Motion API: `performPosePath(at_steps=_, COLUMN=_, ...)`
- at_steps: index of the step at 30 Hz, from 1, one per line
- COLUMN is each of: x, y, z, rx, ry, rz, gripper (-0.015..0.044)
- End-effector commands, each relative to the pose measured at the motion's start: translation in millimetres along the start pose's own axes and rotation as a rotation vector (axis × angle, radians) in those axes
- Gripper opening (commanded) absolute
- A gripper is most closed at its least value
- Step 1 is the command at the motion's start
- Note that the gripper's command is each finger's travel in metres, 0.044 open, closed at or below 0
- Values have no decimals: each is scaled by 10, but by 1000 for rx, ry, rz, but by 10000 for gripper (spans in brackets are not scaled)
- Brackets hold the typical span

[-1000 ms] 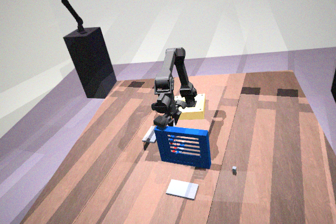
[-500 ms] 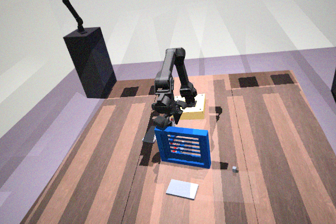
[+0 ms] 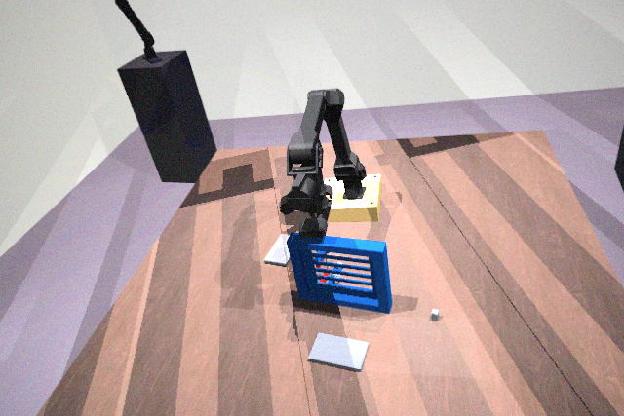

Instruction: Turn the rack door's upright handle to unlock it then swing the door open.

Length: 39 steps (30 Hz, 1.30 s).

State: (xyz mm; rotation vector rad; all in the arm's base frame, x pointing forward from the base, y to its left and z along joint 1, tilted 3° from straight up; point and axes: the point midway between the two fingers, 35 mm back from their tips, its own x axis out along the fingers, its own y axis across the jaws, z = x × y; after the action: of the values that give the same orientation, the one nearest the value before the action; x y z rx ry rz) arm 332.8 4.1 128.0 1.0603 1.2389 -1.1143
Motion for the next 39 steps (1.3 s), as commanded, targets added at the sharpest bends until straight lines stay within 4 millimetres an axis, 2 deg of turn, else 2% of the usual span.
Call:
performPosePath(at_steps=1, x=1, y=2, z=-4, rx=-216, ry=2, rz=1, gripper=280)
performPosePath(at_steps=39, x=2, y=1, z=-4, rx=-2099, ry=1, rz=3, gripper=280)
